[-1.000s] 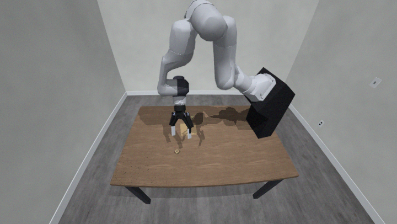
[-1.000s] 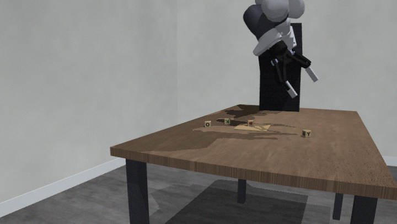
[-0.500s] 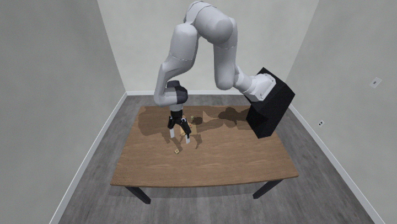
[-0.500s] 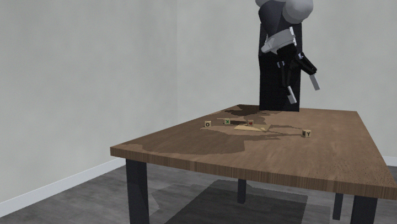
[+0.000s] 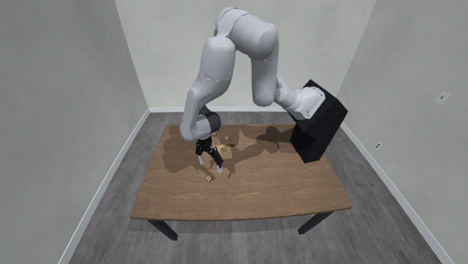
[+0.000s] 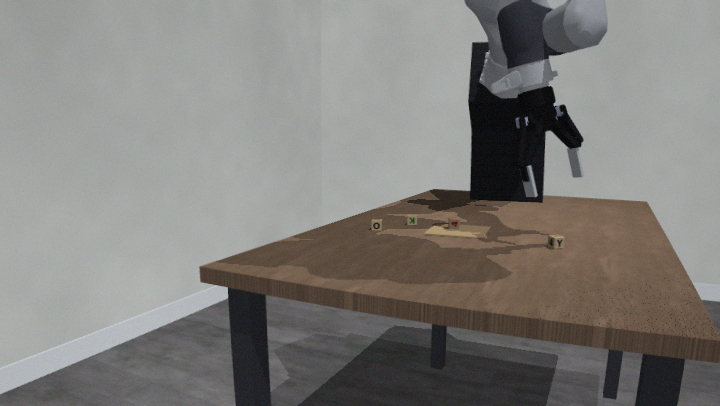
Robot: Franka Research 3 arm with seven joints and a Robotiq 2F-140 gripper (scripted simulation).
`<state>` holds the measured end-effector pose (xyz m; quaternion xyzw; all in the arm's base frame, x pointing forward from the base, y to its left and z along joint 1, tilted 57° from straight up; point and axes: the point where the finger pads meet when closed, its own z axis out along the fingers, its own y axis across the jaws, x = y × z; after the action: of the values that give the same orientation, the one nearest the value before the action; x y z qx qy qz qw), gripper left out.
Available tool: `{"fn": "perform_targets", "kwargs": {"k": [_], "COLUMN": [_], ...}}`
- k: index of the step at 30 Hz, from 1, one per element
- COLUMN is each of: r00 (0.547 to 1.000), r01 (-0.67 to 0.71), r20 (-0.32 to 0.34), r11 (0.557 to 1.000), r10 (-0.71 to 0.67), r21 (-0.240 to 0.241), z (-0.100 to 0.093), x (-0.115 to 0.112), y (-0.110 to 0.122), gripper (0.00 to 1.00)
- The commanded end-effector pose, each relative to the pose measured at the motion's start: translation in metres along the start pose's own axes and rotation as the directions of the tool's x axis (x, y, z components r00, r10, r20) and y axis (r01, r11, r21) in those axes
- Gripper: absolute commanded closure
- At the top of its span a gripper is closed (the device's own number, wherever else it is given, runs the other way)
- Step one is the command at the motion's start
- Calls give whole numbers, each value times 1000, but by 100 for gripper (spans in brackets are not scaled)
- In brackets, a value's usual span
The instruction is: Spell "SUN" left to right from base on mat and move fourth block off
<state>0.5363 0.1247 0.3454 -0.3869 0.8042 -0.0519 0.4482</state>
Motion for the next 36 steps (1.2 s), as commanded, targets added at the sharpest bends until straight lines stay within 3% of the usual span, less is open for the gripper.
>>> {"fn": "perform_targets", "kwargs": {"k": [1, 17, 19, 36], "r00": [991, 974, 963, 905], "r01": [-117, -122, -121, -108], "r20": [-55, -179, -224, -378], "r11": [992, 986, 982, 965], "r10": [119, 142, 151, 194], "r21": [45, 117, 144, 237], "z": [3, 20, 26, 50], "x": [-2, -11, -15, -24], "y": [-9, -15, -18, -25], "gripper": [0, 0, 0, 0]}}
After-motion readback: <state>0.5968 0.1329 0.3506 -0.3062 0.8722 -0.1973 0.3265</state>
